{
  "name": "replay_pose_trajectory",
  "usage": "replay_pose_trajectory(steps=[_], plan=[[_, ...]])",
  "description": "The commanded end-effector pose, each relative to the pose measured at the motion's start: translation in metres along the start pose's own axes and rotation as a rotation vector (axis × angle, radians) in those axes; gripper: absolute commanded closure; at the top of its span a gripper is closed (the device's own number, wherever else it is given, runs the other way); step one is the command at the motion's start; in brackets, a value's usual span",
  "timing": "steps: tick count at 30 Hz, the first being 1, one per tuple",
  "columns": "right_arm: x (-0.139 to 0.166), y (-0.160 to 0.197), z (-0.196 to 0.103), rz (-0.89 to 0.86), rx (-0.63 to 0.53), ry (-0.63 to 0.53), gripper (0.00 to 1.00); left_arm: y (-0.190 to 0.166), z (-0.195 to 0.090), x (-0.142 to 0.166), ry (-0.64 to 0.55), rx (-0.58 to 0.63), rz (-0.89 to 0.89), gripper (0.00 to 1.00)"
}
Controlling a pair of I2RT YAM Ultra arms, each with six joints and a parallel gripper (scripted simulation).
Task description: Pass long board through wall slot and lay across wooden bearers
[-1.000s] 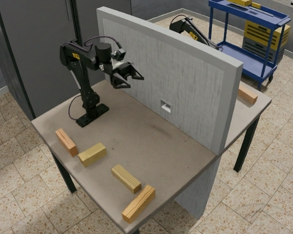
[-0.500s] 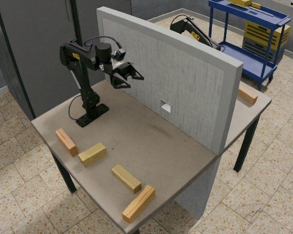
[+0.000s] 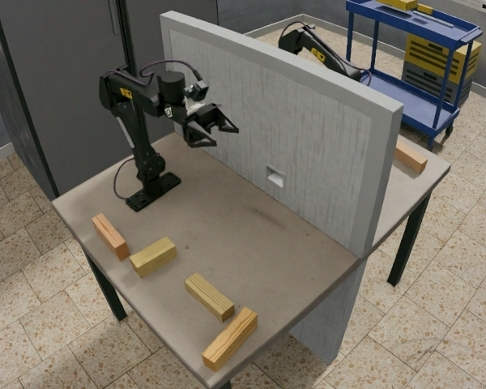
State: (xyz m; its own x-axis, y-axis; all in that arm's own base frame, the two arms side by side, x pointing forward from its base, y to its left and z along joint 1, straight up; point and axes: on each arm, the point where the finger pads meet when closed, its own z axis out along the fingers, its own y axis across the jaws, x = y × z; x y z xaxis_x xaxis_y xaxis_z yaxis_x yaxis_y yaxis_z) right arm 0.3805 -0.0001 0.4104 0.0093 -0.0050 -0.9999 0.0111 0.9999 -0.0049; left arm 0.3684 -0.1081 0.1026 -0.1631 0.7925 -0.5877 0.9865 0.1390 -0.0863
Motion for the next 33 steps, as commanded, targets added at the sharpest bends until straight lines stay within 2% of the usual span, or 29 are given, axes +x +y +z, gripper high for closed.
replay_pose_trajectory(steps=[1, 4, 9, 11, 13, 14, 15, 17, 18, 19, 20, 25, 27, 28, 30, 33], plan=[[-0.028, -0.003, -0.004, 0.010, 0.011, -0.067, 0.28, 0.025, -0.039, -0.035, 0.080, -0.230, -0.187, 1.00], [-0.028, -0.003, -0.004, 0.010, 0.011, -0.067, 0.28, 0.032, -0.057, -0.048, 0.112, -0.356, -0.317, 1.00], [-0.028, -0.003, -0.004, 0.010, 0.011, -0.067, 0.28, 0.038, -0.095, -0.078, 0.079, -0.536, -0.494, 1.00], [-0.028, -0.003, -0.004, 0.010, 0.011, -0.067, 0.28, 0.040, -0.033, -0.022, 0.182, -0.534, -0.624, 1.00], [-0.028, -0.003, -0.004, 0.010, 0.011, -0.067, 0.28, 0.040, -0.033, -0.022, 0.182, -0.534, -0.624, 1.00], [-0.028, -0.003, -0.004, 0.010, 0.011, -0.067, 0.28, 0.056, -0.054, -0.053, 0.052, -0.688, -0.627, 1.00], [-0.028, -0.003, -0.004, 0.010, 0.011, -0.067, 0.28, 0.061, -0.076, -0.078, -0.032, -0.724, -0.573, 1.00], [-0.028, -0.003, -0.004, 0.010, 0.011, -0.067, 0.28, 0.061, -0.066, -0.073, -0.044, -0.744, -0.627, 1.00], [-0.028, -0.003, -0.004, 0.010, 0.011, -0.067, 0.28, 0.057, -0.072, -0.076, -0.058, -0.763, -0.586, 1.00], [-0.028, -0.003, -0.004, 0.010, 0.011, -0.067, 0.28, 0.048, -0.057, -0.068, -0.014, -0.720, -0.589, 1.00], [-0.028, -0.003, -0.004, 0.010, 0.011, -0.067, 0.28, 0.049, -0.056, -0.067, -0.023, -0.732, -0.602, 1.00], [-0.028, -0.003, -0.004, 0.010, 0.011, -0.067, 0.28, 0.059, -0.053, -0.063, -0.161, -0.886, -0.752, 1.00], [-0.028, -0.003, -0.004, 0.010, 0.011, -0.067, 0.28, 0.061, -0.060, -0.068, -0.194, -0.908, -0.743, 1.00], [-0.028, -0.003, -0.004, 0.010, 0.011, -0.067, 0.28, 0.053, -0.047, -0.060, -0.152, -0.879, -0.748, 1.00], [-0.028, -0.003, -0.004, 0.010, 0.011, -0.067, 0.28, 0.053, -0.047, -0.060, -0.152, -0.879, -0.748, 1.00], [-0.028, -0.003, -0.004, 0.010, 0.011, -0.067, 0.28, 0.053, -0.046, -0.060, -0.224, -0.929, -0.806, 1.00]])
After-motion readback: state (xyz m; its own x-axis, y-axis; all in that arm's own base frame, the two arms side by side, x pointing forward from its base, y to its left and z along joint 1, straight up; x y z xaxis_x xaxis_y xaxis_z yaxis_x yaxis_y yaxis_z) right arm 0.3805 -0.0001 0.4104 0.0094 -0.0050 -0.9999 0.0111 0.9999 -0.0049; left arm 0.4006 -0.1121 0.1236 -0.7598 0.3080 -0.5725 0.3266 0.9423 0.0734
